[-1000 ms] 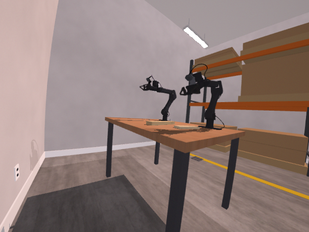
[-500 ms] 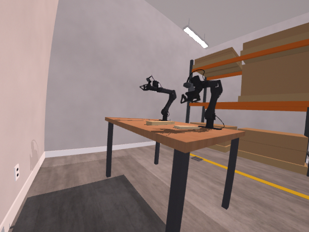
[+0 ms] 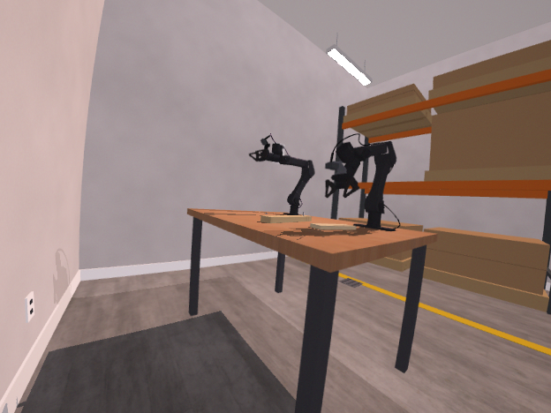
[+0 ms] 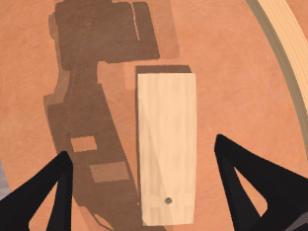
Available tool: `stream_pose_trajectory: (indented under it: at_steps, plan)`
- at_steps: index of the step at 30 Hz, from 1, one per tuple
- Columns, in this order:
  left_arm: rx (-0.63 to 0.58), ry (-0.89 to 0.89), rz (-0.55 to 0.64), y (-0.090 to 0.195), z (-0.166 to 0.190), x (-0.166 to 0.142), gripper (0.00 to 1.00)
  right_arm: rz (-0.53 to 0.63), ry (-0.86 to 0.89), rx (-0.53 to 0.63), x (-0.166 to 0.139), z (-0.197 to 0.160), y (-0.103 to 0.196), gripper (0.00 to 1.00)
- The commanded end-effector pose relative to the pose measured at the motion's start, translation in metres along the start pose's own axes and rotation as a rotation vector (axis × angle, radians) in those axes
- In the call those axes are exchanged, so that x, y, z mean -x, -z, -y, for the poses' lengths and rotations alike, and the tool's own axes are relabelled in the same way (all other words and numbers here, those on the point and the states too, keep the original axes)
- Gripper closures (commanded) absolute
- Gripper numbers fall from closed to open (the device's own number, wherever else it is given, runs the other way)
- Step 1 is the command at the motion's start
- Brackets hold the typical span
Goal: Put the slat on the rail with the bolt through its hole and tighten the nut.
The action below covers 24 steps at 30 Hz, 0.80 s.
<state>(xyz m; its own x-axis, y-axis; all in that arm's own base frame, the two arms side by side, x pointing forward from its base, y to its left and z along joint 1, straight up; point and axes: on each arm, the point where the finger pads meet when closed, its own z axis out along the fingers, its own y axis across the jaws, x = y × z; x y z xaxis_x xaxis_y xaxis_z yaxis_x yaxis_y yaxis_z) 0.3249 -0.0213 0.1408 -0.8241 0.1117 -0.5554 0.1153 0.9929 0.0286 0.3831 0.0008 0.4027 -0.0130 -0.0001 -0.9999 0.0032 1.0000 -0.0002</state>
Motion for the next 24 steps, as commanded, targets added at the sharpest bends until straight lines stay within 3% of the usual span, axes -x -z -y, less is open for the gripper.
stream_pose_trajectory:
  at_steps: [1,24]
  plan:
    - [-0.004,-0.027,-0.106,-0.007,0.005,-0.027,0.00,0.026,0.000,0.003,0.009,0.000,0.003,0.00]
    - [-0.044,-0.082,-0.528,-0.006,0.016,-0.130,0.00,0.026,0.000,0.003,0.009,0.000,0.003,0.00]
